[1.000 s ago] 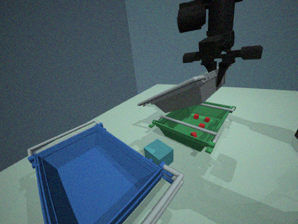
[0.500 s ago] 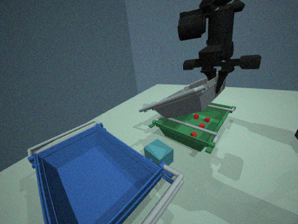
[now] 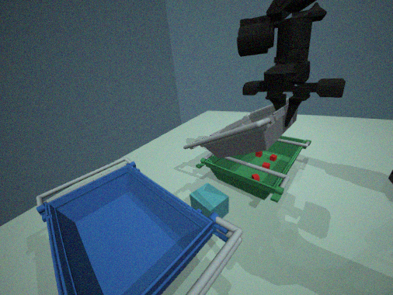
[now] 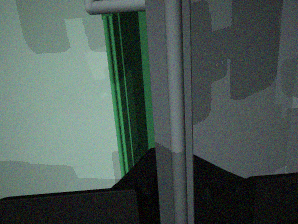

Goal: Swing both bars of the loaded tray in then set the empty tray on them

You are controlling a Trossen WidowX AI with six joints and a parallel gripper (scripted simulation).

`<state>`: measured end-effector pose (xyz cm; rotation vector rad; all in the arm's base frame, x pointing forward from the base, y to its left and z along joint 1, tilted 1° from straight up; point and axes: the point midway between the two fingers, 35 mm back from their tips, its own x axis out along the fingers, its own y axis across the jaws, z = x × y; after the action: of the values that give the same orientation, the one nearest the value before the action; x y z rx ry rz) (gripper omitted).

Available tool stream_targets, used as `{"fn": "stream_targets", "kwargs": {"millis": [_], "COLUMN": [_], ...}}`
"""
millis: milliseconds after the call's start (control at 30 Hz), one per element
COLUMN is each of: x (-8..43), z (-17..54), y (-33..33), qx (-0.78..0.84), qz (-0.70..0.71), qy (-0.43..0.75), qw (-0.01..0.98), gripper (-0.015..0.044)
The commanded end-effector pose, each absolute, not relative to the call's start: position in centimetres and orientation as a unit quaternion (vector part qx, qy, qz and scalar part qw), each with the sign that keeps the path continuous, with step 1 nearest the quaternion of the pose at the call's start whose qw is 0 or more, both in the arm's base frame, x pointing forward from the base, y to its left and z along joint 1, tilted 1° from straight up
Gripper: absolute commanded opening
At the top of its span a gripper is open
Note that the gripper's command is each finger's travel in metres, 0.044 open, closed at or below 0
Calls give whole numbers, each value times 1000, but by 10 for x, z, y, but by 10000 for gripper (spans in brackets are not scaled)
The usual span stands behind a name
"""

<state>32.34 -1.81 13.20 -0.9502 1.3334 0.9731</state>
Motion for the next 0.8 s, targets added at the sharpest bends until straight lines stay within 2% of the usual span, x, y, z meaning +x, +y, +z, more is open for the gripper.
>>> {"fn": "stream_targets", "kwargs": {"millis": [0,767], "x": [322,311], "z": [133,115], "y": [-18,-14], "qx": [-409,-408], "qz": [413,413], "qy": [568,568], "qw": [583,583], "gripper": [0,0]}}
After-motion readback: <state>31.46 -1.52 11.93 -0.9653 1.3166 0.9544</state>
